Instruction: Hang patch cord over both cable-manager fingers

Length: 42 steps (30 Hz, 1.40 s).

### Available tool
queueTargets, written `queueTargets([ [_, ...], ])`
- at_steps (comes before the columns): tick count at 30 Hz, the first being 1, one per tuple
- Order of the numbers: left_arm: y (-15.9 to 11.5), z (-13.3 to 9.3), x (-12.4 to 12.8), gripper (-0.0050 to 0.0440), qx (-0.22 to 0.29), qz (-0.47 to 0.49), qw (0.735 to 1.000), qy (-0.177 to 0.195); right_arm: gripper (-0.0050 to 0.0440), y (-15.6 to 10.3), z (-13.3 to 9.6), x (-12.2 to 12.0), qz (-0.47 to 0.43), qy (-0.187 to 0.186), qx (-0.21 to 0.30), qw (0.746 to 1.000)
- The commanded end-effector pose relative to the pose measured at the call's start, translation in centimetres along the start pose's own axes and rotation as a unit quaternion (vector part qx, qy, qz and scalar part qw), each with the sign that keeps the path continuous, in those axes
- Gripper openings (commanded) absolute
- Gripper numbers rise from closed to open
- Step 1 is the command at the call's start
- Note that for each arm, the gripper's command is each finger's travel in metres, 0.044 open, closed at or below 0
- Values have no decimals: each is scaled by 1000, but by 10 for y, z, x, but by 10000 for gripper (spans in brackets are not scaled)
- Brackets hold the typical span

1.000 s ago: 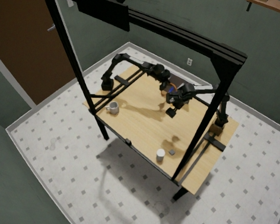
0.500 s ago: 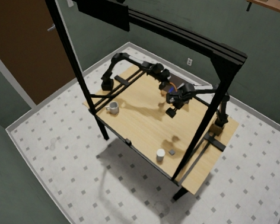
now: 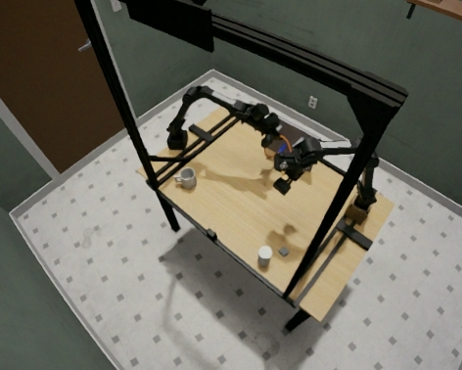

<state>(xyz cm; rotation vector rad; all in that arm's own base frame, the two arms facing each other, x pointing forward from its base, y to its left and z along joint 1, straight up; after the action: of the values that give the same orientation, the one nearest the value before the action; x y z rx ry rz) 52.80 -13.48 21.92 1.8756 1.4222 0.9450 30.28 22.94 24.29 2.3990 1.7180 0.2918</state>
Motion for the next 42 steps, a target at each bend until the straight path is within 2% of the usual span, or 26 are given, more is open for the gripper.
queueTargets([
  [1,9,-13,6,25,-15,-3,1000,2,440,0,-9,-1,3,12,-5,1000],
  [4,4,-9,5,25,-9,-1,1000,1,440,0,-9,-1,3,12,-5,1000],
  [6,8,-14,7,25,-16,-2,1000,2,440,0,-9,-1,3,12,-5,1000],
  [42,2,-14,11,25,-13,-2,1000,2,440,0,-9,-1,3,12,-5,1000],
])
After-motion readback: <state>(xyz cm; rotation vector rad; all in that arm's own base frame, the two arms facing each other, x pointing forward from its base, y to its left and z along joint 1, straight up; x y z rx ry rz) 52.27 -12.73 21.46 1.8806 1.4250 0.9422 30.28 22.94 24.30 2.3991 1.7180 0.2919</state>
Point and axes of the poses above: on each arm, the point midway between the two fingers, 35 mm back from their tips, its own z axis out along the fingers, its own x axis across the jaws, y = z × x, the point moved 4 cm from there along -z, back along the fingers, and after that the axes turned 13 degrees about z, right-handed, at the moved point
